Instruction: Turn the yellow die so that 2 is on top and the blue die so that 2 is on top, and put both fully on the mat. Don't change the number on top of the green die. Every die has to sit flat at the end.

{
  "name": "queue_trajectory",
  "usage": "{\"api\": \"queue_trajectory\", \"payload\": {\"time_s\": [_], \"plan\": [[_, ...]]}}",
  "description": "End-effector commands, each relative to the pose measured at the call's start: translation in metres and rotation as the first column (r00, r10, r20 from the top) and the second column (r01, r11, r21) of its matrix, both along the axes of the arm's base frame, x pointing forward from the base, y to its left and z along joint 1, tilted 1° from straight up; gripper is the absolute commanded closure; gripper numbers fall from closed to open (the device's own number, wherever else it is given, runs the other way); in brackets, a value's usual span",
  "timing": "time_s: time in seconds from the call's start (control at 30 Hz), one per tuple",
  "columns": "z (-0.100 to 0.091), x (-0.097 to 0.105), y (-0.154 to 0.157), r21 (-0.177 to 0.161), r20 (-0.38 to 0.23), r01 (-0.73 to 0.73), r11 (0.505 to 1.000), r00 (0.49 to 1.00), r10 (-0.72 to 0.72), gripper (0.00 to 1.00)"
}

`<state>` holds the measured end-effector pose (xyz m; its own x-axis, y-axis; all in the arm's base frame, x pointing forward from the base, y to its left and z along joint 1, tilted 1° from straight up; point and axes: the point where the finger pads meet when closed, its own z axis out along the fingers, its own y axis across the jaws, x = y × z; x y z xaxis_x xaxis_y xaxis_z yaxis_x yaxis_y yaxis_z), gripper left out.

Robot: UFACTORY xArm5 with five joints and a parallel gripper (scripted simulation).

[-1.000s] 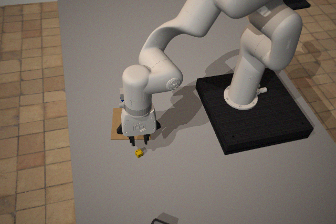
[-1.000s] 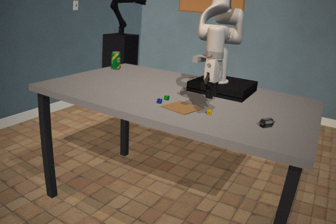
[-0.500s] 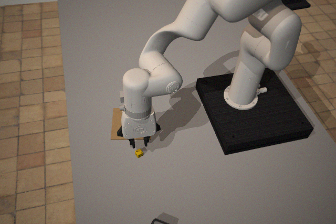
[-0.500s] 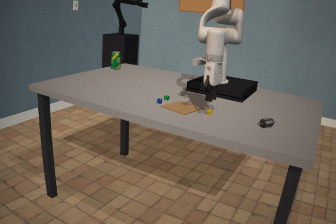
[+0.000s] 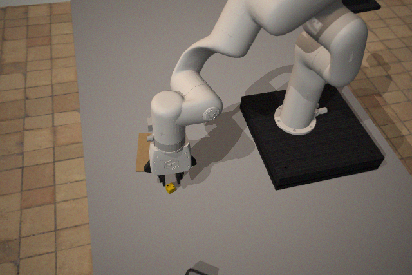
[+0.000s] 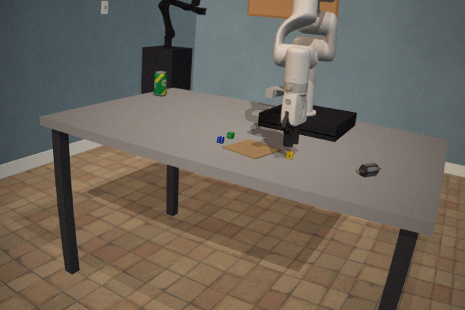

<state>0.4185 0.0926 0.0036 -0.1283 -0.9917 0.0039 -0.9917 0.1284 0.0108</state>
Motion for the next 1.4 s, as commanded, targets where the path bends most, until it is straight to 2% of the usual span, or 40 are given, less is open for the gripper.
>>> {"api": "queue_trajectory", "payload": {"time_s": [0.0, 0.5, 1.37], "plan": [[-0.006, 0.002, 0.000, 0.001, 0.004, 0.000, 1.000, 1.000, 0.000, 0.64], [-0.016, 0.002, 0.000, 0.001, 0.004, 0.000, 1.000, 1.000, 0.000, 0.64], [-0.016, 0.002, 0.000, 0.001, 0.004, 0.000, 1.000, 1.000, 0.000, 0.64]]}}
